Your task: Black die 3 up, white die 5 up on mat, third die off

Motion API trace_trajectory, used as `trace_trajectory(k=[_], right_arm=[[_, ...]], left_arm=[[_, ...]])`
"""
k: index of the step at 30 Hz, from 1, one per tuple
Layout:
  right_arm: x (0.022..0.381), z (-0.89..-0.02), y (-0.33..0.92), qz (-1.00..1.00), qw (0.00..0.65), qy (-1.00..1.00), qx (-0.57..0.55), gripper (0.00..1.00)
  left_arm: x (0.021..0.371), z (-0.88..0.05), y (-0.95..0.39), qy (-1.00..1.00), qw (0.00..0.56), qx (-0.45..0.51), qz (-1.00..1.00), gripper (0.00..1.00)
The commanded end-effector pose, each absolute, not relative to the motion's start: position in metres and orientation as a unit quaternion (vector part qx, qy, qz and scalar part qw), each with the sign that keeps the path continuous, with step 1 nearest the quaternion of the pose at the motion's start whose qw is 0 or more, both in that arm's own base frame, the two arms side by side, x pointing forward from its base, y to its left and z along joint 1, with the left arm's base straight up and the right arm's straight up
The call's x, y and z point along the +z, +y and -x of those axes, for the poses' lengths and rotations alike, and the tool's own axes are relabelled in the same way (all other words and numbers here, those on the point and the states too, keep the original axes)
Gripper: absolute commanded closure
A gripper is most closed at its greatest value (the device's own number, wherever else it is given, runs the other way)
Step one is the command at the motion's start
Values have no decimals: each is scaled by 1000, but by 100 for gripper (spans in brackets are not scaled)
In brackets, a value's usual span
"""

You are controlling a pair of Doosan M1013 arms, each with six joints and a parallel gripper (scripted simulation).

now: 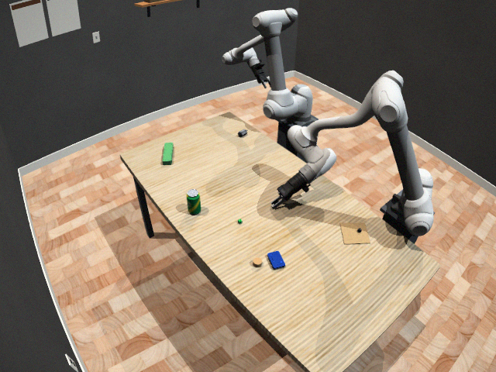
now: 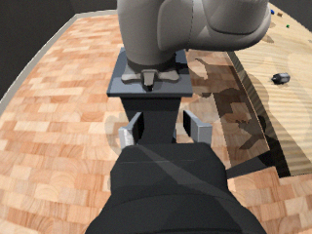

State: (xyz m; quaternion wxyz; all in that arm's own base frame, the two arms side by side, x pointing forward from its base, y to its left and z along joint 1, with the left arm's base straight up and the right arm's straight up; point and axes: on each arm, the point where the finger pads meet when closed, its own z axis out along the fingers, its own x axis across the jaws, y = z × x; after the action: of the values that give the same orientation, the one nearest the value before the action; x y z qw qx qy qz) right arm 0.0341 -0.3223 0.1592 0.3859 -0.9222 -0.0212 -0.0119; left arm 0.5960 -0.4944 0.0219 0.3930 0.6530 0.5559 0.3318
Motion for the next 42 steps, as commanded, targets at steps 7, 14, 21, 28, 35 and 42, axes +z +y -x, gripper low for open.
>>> trace_trajectory(k=[7,14,21,28,35,42], right_arm=[[159,-32,-323,924,383,-22,-11,0],[159,-32,-323,924,383,-22,-11,0],[159,-32,-323,924,383,-22,-11,0],[159,-32,-323,924,383,-22,-11,0],[159,-32,-323,924,383,-22,-11,0],[159,-32,-323,924,383,-22,-11,0]], left_arm=[[19,-594,-495,554,393,333,-654,66],[19,-594,-495,554,393,333,-654,66],[19,-594,-495,554,393,333,-654,66],[19,-594,-495,554,393,333,-654,66],[19,-594,-495,554,393,333,-654,66],[19,-594,-495,554,393,333,-654,60]])
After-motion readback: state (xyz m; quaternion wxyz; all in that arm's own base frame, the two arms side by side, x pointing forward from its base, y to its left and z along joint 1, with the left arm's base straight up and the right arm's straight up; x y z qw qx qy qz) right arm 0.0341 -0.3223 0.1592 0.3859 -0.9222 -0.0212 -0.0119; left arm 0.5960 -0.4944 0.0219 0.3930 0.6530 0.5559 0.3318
